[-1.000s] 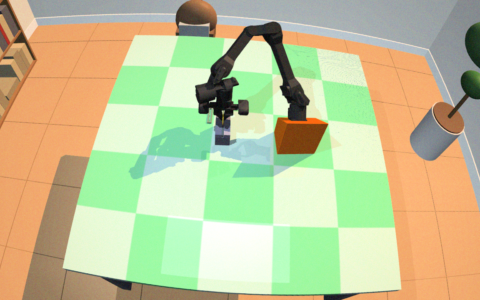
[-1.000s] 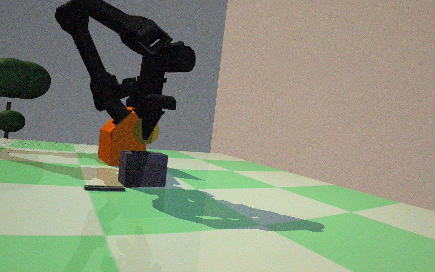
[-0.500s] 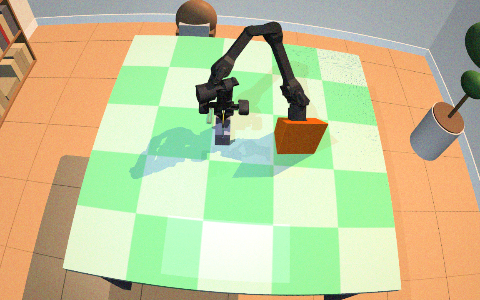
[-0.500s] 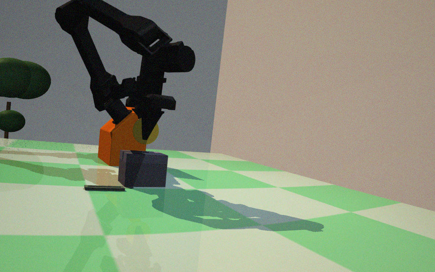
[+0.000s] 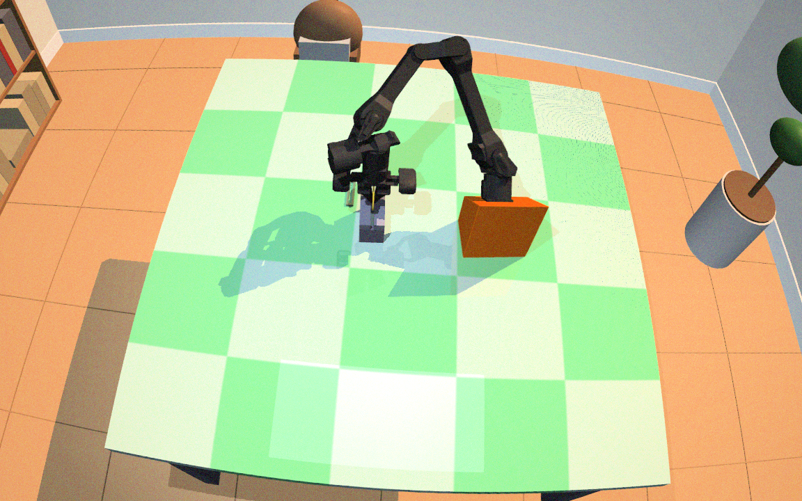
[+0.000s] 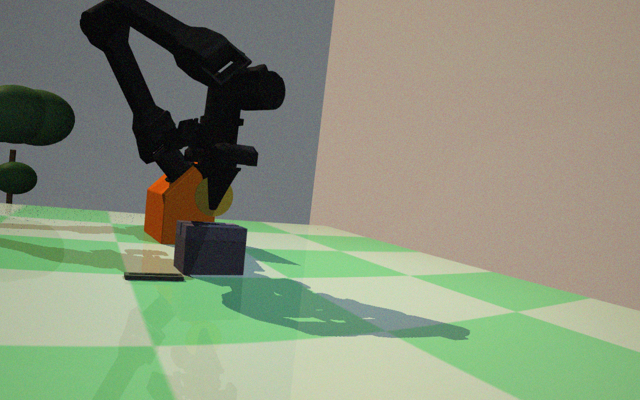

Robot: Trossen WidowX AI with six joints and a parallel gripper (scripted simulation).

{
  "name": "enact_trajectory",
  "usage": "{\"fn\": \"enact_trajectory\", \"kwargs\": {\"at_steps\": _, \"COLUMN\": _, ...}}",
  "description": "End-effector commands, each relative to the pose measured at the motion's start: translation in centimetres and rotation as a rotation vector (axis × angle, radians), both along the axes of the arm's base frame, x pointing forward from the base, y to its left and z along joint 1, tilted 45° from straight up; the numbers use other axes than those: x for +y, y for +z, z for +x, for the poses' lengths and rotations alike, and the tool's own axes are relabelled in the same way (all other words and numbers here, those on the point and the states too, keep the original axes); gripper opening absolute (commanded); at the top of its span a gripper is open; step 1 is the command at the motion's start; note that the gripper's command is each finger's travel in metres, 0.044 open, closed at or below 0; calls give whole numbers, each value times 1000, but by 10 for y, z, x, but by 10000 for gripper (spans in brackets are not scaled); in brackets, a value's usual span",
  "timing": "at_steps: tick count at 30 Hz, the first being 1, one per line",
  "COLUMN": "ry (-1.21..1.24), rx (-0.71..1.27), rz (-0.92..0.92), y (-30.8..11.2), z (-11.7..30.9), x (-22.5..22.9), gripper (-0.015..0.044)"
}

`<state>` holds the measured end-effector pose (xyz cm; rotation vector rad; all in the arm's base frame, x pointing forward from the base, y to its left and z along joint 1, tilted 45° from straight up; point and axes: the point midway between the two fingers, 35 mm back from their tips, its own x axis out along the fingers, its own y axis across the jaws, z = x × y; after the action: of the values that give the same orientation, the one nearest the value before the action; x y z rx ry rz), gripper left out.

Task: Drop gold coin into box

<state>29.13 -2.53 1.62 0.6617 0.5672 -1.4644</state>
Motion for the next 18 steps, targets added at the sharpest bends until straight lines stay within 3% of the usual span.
{"fn": "enact_trajectory", "kwargs": {"at_steps": 1, "ry": 4, "rx": 6, "rz": -5, "y": -2, "z": -1, "x": -2, "gripper": 0}}
{"fn": "enact_trajectory", "kwargs": {"at_steps": 18, "ry": 3, "rx": 5, "rz": -6, "y": -8, "z": 0, "x": -8, "gripper": 0}}
